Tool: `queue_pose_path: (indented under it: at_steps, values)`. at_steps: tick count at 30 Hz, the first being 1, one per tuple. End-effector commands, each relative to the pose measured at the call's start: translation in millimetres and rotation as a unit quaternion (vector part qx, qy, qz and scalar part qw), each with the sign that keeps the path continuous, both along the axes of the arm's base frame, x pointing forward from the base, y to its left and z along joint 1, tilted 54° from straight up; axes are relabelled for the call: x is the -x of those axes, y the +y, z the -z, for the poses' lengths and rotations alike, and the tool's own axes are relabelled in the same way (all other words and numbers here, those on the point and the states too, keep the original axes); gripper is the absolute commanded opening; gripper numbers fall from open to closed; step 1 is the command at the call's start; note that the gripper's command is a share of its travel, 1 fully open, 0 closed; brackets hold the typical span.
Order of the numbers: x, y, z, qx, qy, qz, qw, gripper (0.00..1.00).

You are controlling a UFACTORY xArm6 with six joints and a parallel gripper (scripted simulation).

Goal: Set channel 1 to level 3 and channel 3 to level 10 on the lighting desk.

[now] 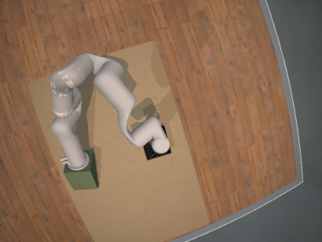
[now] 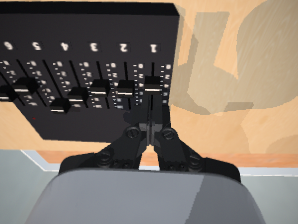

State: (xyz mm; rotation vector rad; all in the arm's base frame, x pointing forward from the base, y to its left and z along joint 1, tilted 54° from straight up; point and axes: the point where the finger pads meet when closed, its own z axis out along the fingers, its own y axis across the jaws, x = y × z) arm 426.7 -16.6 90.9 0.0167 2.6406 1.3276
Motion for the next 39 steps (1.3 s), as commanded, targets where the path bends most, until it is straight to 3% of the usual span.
queue_pose_path:
  at_steps: [1, 18, 39]
  values:
    - [-2, -1, -1, 0.001, -0.001, 0.001, 1.0, 0.0]
    - [-6, -3, -2, 0.001, -0.001, 0.001, 1.0, 0.0]
    - [1, -33, -25, 0.001, -0.001, 0.001, 1.0, 0.0]
